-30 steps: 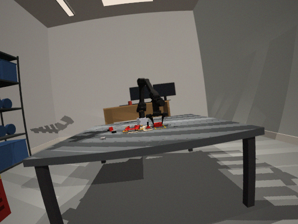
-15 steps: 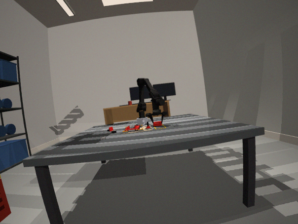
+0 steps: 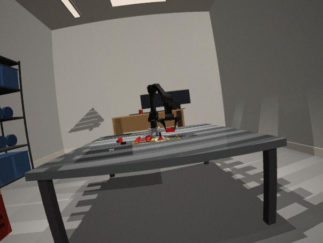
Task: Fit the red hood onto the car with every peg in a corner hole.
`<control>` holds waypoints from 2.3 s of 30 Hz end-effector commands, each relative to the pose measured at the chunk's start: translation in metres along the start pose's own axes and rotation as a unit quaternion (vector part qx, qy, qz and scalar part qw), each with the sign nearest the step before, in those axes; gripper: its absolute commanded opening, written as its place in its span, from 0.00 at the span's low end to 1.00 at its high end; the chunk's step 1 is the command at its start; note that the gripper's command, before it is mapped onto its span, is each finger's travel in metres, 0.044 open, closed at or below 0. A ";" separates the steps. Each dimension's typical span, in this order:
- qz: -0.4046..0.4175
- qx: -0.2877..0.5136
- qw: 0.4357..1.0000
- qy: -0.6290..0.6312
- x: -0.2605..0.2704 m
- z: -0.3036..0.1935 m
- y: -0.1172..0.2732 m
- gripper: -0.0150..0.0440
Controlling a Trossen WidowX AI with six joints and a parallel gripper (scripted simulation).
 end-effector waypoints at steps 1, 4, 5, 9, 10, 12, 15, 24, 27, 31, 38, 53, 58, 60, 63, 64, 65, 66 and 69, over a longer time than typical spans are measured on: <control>0.004 -0.003 1.000 0.000 0.001 0.001 0.013 0.25; 0.004 -0.003 1.000 0.000 0.001 0.001 0.022 0.25; 0.004 -0.003 1.000 0.000 0.001 0.001 0.024 0.25; 0.004 -0.003 1.000 0.000 0.001 0.001 0.034 0.25; 0.004 -0.003 1.000 0.000 0.001 0.001 0.036 0.25; 0.004 -0.003 1.000 0.000 0.001 0.001 0.041 0.25; 0.004 -0.003 1.000 0.000 0.001 0.001 0.046 0.25; 0.001 -0.001 1.000 0.001 0.000 0.001 0.049 0.25; 0.002 -0.001 1.000 0.003 -0.002 0.007 0.050 0.25; 0.002 -0.002 1.000 0.006 -0.006 0.018 0.050 0.25; 0.002 -0.003 1.000 0.013 -0.015 0.037 0.052 0.25; 0.002 -0.005 1.000 0.027 -0.040 0.076 0.053 0.25; -0.002 -0.005 1.000 0.023 -0.051 0.087 0.053 0.25; -0.004 -0.006 1.000 0.022 -0.056 0.091 0.053 0.25; -0.006 -0.006 1.000 0.020 -0.063 0.097 0.053 0.25; -0.006 -0.006 1.000 0.021 -0.065 0.100 0.053 0.25; -0.006 -0.006 1.000 0.023 -0.067 0.102 0.053 0.25; -0.006 -0.006 1.000 0.024 -0.069 0.104 0.053 0.25; -0.006 -0.006 1.000 0.028 -0.076 0.111 0.053 0.25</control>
Point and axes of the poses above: the point midway between the two fingers, 35 mm back from their tips, its own y axis back along the fingers, its own x axis across the jaws, z = x × y, the point moved 9 cm from there along y, back along the fingers, and after that the axes turned 14 degrees about -y, right-handed, at the moved point
